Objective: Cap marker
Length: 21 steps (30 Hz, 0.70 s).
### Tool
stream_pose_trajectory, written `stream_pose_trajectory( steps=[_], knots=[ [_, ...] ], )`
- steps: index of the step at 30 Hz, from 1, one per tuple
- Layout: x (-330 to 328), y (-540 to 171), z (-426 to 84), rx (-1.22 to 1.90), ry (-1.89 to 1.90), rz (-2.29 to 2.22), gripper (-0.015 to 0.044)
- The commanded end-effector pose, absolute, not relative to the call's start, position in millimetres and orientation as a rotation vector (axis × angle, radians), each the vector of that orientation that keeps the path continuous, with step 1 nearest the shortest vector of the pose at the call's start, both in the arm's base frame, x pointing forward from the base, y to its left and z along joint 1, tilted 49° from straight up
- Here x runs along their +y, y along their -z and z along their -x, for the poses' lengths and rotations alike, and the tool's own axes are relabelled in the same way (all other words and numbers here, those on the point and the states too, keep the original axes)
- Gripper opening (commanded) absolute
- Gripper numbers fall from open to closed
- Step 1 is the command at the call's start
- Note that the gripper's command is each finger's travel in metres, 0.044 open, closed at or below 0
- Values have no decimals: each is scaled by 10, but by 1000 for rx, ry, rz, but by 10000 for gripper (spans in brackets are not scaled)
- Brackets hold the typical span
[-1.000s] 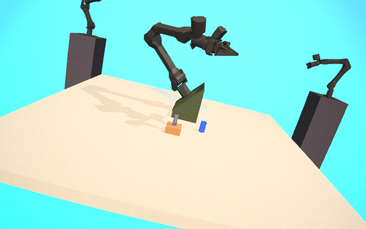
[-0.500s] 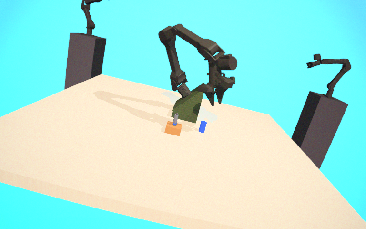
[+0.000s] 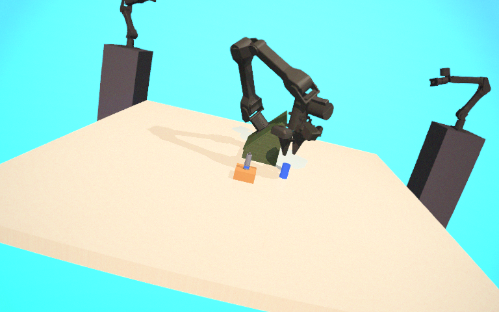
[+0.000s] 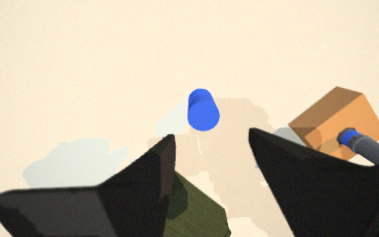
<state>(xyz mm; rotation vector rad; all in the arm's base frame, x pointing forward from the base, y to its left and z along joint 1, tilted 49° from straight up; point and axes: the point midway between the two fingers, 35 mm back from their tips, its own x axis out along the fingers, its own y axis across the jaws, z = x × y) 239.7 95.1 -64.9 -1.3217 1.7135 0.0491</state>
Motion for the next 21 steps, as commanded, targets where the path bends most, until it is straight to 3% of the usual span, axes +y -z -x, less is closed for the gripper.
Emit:
stream_pose_trajectory(
  steps=[1, 21],
  knots=[
    [913, 701, -2383, 1713, -52, 1339, 243],
    [651, 947, -2396, 1713, -52, 1340, 243]
  ],
)
